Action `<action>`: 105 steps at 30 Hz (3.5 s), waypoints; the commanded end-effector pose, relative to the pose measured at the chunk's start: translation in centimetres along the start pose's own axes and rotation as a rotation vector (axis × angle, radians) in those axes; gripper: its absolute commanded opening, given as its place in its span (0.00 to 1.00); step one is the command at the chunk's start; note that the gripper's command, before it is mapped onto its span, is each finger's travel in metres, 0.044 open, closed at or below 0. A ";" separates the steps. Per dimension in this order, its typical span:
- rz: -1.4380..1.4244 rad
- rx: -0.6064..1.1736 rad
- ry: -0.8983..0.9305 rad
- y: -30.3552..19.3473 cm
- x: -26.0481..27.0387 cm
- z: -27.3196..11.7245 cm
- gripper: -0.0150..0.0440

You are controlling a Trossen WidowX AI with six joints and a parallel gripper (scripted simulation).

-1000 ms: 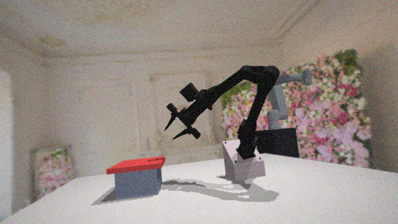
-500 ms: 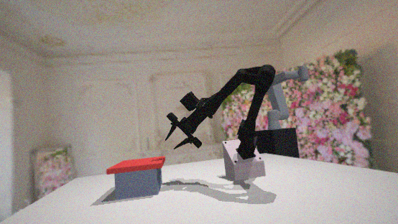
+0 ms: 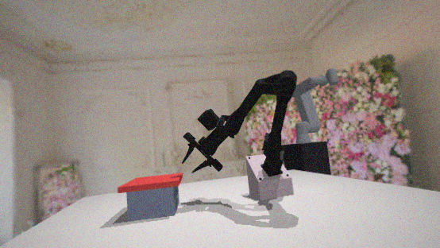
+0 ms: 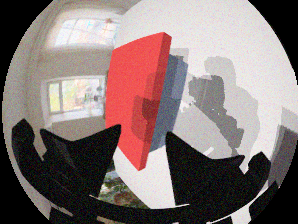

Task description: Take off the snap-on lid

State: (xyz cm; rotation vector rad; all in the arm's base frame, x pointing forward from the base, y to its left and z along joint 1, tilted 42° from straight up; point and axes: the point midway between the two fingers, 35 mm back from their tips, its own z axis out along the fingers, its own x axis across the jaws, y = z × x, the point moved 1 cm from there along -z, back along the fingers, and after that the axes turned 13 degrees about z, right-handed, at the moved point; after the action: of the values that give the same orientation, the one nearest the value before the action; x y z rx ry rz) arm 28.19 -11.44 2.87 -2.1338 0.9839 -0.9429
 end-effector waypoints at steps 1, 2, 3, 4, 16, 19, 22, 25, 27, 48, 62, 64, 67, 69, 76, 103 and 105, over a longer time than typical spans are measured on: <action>0.002 -0.002 0.003 0.0 0.2 0.6 0.65; 0.002 -0.002 0.003 0.0 0.2 0.8 0.65; 0.002 -0.002 0.003 0.0 0.2 0.9 0.65; 0.001 -0.002 0.003 0.0 0.2 1.1 0.65; 0.001 -0.002 0.003 0.0 0.2 3.0 0.65; 0.002 -0.001 0.004 0.0 0.2 3.5 0.65; 0.002 0.000 0.004 0.0 0.2 4.0 0.65; 0.002 0.000 0.005 -0.1 0.1 4.5 0.65; 0.003 0.001 0.005 -0.1 0.1 4.8 0.65; 0.004 0.004 0.007 -0.1 -0.1 5.9 0.47; 0.001 0.005 0.003 -0.1 0.0 5.8 0.25; 0.001 0.005 0.003 -0.1 0.0 5.7 0.25; 0.001 0.005 0.003 -0.1 0.0 5.7 0.25; 0.001 0.005 0.003 -0.1 0.1 5.7 0.25; 0.001 0.005 0.003 -0.2 0.1 5.5 0.25; 0.001 0.005 0.003 -0.2 0.5 5.1 0.25; 0.001 0.005 0.003 -0.3 0.5 5.1 0.25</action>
State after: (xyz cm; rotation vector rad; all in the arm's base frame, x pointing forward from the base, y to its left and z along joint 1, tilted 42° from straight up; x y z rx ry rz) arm 32.56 -10.50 0.26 -2.1271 0.9876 -0.9450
